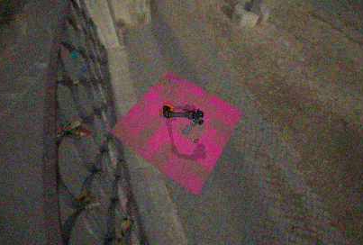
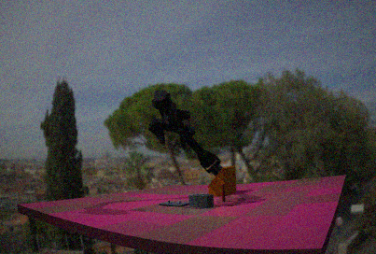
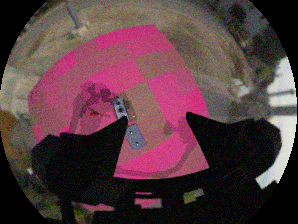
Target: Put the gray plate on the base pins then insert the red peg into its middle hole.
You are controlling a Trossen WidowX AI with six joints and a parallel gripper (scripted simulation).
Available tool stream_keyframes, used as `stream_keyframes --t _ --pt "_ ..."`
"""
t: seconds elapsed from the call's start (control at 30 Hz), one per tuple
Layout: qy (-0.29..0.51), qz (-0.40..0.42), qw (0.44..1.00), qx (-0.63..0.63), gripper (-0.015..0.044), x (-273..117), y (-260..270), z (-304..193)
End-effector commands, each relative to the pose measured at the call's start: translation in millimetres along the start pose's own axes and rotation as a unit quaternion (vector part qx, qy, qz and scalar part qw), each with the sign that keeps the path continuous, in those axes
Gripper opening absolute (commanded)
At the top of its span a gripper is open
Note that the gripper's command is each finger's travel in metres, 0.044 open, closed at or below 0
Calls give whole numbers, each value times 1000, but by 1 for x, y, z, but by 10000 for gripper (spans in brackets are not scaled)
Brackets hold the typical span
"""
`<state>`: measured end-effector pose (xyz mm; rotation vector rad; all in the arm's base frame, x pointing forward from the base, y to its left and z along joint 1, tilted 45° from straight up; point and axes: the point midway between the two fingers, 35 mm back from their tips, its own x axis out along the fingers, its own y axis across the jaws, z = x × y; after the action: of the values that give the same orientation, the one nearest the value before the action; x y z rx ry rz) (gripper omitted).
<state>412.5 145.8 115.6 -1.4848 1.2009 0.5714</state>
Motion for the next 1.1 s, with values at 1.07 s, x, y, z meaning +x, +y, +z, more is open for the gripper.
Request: stream_keyframes --t 1.07 --pt "212 134 963 -100 440 156 118 -34"
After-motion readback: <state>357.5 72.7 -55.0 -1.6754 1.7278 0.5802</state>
